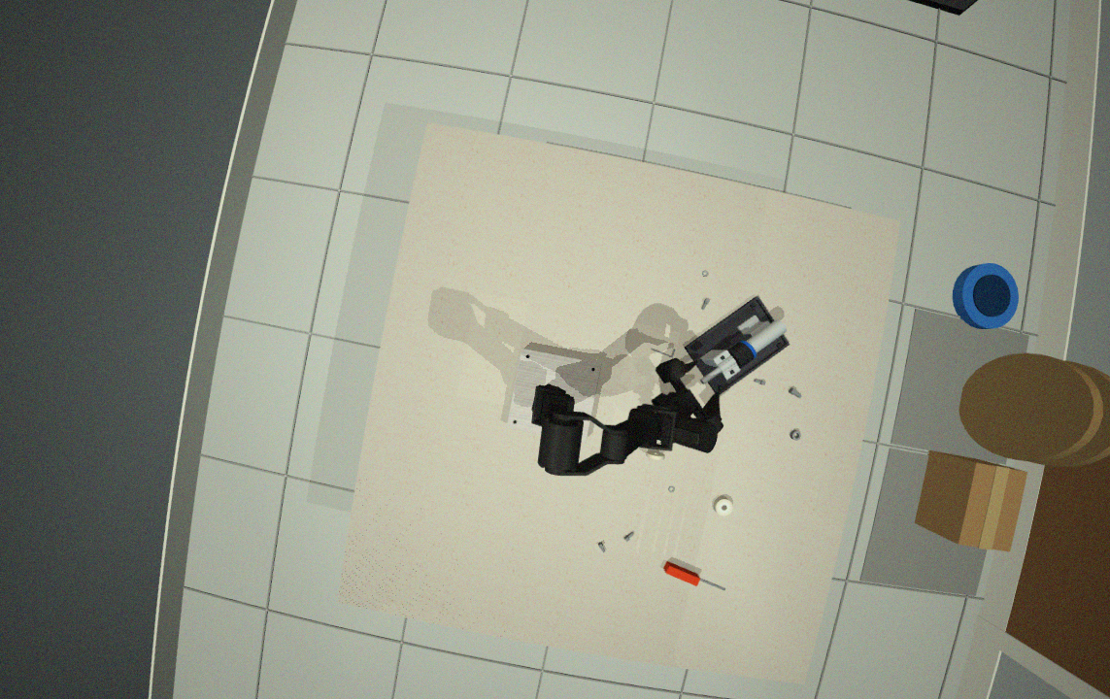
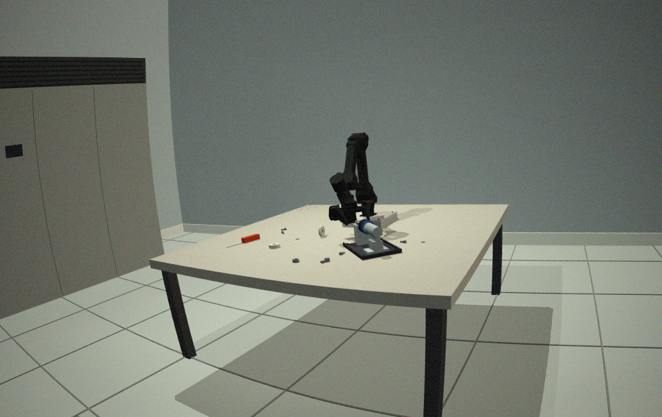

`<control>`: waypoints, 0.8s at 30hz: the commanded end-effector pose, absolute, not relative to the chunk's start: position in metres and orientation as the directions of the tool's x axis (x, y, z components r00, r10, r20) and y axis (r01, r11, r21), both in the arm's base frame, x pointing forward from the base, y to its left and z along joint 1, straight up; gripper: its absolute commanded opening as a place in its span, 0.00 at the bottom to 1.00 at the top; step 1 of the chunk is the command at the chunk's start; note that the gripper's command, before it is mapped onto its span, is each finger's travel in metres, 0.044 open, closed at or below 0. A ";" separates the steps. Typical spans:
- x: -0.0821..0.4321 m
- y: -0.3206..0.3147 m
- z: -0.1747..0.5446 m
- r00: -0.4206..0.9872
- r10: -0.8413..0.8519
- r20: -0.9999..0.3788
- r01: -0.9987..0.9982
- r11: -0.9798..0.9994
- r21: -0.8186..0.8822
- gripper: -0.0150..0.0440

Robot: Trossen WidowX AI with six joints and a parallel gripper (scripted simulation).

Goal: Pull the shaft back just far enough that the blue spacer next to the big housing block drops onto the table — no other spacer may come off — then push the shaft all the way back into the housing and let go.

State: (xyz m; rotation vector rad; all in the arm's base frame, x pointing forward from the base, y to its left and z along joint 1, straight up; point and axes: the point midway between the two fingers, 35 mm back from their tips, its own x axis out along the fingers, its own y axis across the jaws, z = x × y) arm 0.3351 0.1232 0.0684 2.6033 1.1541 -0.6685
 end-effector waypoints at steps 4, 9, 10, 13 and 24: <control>0.342 0.130 0.064 0.594 0.643 -0.484 0.740 -0.672 0.015 1.00; 0.343 0.131 0.064 0.594 0.643 -0.484 0.740 -0.672 0.015 1.00; 0.343 0.131 0.064 0.594 0.643 -0.484 0.740 -0.672 0.015 1.00; 0.343 0.131 0.064 0.594 0.643 -0.484 0.740 -0.672 0.015 1.00; 0.343 0.131 0.064 0.594 0.643 -0.484 0.740 -0.672 0.015 1.00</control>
